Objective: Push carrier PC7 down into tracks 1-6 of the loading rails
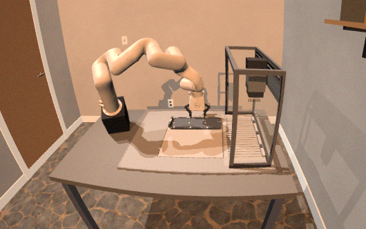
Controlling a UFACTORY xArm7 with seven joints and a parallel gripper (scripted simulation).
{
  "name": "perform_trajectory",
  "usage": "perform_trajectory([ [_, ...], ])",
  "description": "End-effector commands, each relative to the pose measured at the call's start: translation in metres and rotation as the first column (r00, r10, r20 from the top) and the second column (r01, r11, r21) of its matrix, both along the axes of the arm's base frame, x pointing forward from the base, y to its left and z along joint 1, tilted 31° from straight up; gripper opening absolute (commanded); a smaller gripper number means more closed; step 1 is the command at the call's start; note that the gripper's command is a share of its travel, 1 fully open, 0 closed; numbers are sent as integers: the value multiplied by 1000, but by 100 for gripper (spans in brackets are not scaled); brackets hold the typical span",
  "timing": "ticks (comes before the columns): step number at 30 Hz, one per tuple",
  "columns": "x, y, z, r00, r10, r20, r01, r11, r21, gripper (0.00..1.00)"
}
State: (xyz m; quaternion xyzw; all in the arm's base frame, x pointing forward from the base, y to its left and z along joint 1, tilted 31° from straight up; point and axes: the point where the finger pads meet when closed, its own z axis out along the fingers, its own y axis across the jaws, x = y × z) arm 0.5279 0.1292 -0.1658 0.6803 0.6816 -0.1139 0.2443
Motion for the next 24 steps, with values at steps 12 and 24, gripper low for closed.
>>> perform_trajectory([
  [12, 1, 9, -2, 1000, 2, 3, -2, 1000, 3, 100],
  [24, 2, 16, -6, 1000, 2, 3, -2, 1000, 3, 100],
])
